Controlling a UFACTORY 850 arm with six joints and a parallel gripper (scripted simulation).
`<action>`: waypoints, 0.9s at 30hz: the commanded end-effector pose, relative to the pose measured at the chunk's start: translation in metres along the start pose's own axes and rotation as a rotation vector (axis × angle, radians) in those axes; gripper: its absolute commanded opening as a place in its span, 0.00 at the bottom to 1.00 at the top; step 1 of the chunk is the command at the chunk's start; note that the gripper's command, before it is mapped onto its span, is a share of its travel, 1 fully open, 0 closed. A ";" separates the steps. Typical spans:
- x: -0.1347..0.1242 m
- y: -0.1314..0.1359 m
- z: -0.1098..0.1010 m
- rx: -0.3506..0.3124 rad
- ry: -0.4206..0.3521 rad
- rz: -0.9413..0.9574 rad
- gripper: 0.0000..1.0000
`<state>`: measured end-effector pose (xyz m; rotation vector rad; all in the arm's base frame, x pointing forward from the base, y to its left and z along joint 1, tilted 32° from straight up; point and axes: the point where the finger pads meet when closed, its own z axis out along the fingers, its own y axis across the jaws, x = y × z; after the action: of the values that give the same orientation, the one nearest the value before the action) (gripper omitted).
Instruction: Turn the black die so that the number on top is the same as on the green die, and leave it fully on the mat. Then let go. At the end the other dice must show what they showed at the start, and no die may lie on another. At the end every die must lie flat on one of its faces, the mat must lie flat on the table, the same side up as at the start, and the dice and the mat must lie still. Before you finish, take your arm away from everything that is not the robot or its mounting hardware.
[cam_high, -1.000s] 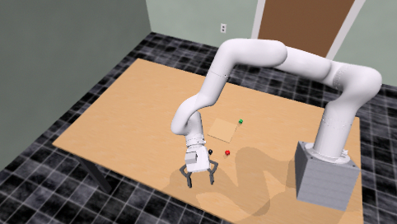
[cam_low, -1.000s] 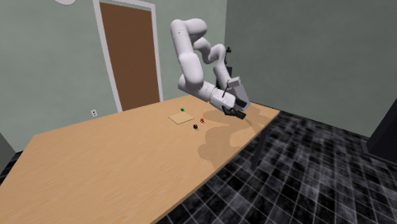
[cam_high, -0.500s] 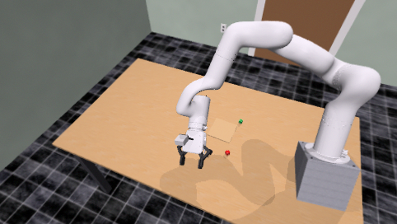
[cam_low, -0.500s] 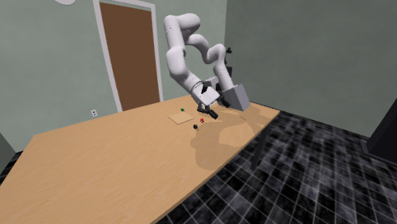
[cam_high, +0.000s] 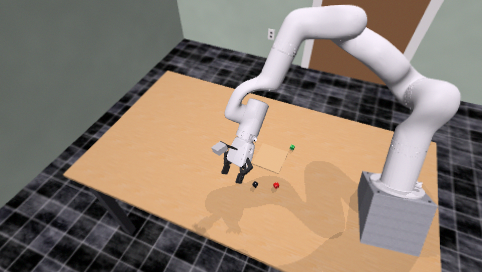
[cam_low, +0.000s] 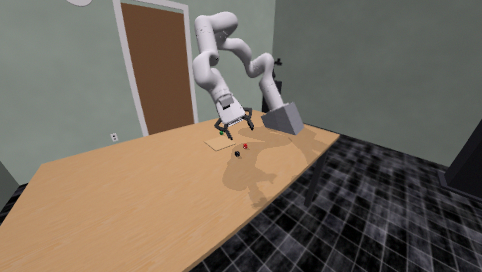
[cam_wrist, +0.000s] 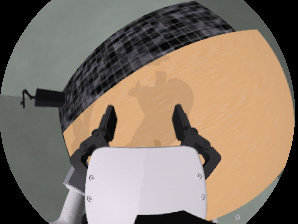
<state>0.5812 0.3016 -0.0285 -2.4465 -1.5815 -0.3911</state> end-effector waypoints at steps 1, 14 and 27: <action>-0.023 0.026 -0.031 -0.120 -0.037 0.119 1.00; -0.101 0.063 -0.107 -0.354 -0.159 0.401 1.00; -0.174 0.068 -0.172 -0.522 -0.276 0.623 1.00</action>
<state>0.5732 0.1132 0.0542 -3.1923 -0.9314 -0.4441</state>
